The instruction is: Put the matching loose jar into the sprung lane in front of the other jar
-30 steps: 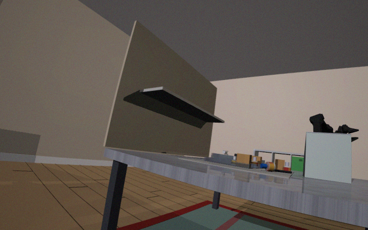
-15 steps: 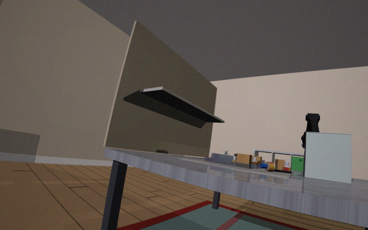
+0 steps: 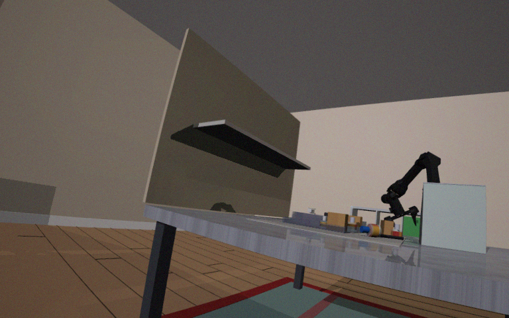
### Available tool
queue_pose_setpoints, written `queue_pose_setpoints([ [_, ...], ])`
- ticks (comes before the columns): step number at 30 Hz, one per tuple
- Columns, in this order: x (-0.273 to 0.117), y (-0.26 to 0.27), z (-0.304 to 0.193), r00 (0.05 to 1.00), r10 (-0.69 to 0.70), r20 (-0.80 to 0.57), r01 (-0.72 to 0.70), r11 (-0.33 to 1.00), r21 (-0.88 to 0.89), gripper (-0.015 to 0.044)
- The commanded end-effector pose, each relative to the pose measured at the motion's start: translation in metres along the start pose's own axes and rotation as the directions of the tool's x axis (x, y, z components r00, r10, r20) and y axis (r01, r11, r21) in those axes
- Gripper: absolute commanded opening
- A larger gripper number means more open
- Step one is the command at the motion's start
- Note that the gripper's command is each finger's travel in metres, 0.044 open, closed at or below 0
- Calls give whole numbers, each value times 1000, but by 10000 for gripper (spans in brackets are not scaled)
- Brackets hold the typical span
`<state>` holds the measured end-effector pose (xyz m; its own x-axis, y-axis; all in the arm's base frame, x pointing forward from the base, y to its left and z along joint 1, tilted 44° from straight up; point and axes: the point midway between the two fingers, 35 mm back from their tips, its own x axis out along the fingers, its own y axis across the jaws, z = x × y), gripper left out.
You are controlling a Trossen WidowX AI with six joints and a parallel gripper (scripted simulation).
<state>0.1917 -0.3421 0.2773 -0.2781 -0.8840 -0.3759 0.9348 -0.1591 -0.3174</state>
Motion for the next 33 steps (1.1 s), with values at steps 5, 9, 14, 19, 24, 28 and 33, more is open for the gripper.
queue_pose_setpoints([
  [5, -72, 67, -87, 966, 245, -79, -258, 929, -265, 440],
  [9, -114, 84, -144, 927, 347, -140, -373, 827, -421, 440],
  [14, -159, 83, -214, 877, 428, -216, -466, 652, -598, 440],
  [19, -190, 60, -281, 839, 468, -279, -492, 431, -757, 440],
  [24, -200, 21, -335, 823, 477, -308, -442, 198, -875, 440],
  [28, -196, -8, -362, 826, 479, -297, -346, 16, -938, 440],
  [33, -194, -8, -363, 826, 479, -296, -341, 7, -940, 440],
])
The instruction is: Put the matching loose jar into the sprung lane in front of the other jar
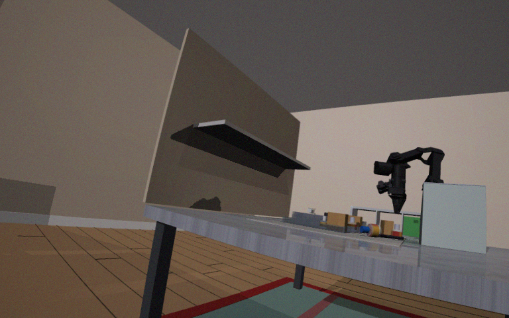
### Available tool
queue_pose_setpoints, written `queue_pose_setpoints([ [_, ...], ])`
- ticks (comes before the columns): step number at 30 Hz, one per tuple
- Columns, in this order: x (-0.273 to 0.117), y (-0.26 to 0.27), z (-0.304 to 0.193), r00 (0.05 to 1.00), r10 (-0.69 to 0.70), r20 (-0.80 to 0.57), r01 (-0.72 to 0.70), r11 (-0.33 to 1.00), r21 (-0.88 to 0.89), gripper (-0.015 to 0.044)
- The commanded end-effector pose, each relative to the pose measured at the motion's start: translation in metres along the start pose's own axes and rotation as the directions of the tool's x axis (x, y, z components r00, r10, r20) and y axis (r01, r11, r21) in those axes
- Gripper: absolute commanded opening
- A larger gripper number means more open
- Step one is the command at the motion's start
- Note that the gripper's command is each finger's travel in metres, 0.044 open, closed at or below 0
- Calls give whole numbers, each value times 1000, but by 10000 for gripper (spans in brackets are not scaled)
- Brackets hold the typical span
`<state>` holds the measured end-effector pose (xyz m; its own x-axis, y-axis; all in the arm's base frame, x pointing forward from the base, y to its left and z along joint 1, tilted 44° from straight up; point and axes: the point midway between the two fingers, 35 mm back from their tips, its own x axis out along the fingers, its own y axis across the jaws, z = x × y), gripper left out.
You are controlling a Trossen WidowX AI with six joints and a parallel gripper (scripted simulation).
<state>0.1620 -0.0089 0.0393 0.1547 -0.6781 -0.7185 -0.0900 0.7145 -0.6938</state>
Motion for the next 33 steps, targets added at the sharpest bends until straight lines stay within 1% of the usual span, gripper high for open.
queue_pose_setpoints([
  [1, 6, 2, -4, 1000, 3, -1, -3, 1000, -16, 440],
  [3, 18, 2, -5, 1000, 2, -1, -2, 1000, -16, 440],
  [6, 20, 2, -5, 1000, 2, -1, -2, 1000, -16, 440],
  [9, 34, 2, -5, 1000, 1, -1, -1, 1000, -16, 440],
  [12, 37, 2, -5, 1000, 1, -1, -1, 1000, -16, 440],
  [16, 50, 3, -6, 1000, 1, -1, -1, 1000, -16, 440],
  [33, 73, 3, -6, 1000, 1, -1, -1, 1000, -16, 440],
])
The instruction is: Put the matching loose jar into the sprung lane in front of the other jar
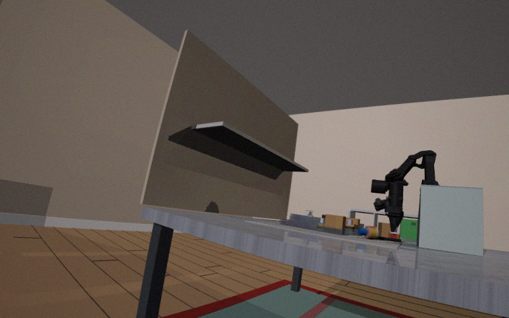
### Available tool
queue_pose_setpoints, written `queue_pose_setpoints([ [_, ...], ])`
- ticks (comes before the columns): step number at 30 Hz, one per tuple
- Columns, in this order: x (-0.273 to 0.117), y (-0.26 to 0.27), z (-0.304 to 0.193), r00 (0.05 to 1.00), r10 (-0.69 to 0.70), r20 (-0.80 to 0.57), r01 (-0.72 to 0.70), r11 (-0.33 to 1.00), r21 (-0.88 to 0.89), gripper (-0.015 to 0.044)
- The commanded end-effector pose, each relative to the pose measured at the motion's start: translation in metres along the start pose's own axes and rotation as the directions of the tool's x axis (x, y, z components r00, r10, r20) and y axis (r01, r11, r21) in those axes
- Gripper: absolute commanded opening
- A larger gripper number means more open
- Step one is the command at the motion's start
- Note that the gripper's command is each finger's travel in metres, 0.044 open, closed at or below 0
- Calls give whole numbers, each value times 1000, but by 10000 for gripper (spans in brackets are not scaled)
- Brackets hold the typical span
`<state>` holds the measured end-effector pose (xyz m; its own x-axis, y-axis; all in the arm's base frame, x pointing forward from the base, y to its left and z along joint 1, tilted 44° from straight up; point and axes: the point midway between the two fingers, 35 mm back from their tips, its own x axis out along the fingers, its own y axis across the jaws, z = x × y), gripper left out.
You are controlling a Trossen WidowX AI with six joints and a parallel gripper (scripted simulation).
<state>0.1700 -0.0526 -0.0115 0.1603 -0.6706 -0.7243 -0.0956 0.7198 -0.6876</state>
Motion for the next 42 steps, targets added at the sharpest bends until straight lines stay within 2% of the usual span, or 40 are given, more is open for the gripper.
queue_pose_setpoints([
  [1, 7, 0, -4, 1000, -8, -8, 8, 1000, -12, 440],
  [6, 12, -1, -4, 1000, -10, -8, 10, 1000, -12, 440],
  [15, 12, -1, -4, 1000, -10, -8, 10, 1000, -12, 204],
  [21, 12, -1, -4, 1000, -10, -8, 10, 1000, -12, 164],
  [27, 1, 3, -1, 1000, 2, -5, -2, 1000, -13, 6],
  [42, -56, 12, 2, 1000, 16, -7, -16, 1000, -16, 0],
])
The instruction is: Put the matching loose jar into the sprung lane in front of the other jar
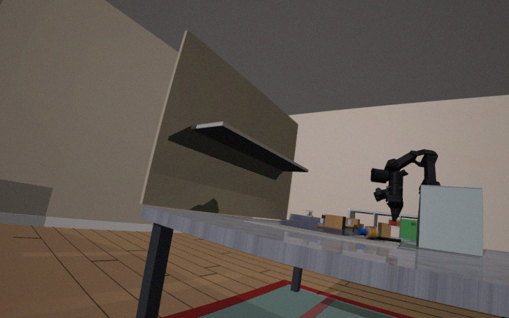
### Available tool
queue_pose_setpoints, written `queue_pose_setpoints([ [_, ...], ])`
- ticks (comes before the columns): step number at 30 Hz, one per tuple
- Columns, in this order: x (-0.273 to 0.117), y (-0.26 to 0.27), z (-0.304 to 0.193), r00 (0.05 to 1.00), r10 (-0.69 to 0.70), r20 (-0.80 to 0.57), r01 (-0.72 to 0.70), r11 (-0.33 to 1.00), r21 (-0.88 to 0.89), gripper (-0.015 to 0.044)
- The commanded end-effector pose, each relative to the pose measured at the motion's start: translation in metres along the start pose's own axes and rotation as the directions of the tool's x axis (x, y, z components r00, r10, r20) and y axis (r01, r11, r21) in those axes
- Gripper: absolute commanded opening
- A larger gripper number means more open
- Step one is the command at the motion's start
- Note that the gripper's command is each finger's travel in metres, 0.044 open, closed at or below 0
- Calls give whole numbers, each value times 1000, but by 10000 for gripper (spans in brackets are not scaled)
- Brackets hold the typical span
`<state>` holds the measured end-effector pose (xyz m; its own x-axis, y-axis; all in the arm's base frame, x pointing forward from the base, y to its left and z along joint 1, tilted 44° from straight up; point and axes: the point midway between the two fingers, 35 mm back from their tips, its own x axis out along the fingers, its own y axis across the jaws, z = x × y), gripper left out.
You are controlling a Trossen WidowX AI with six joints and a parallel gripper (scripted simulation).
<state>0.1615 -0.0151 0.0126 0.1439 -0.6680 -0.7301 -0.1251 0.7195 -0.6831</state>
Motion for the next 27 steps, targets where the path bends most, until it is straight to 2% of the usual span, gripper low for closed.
queue_pose_setpoints([
  [1, -17, 1, 2, 1000, 7, 9, -7, 1000, 13, 0],
  [8, -45, -1, -4, 1000, -10, 7, 10, 1000, 16, 0],
  [14, -47, -1, -1, 1000, -9, 5, 9, 1000, 22, 0],
  [27, -34, 8, 60, 1000, 9, 5, -9, 998, 69, 0],
])
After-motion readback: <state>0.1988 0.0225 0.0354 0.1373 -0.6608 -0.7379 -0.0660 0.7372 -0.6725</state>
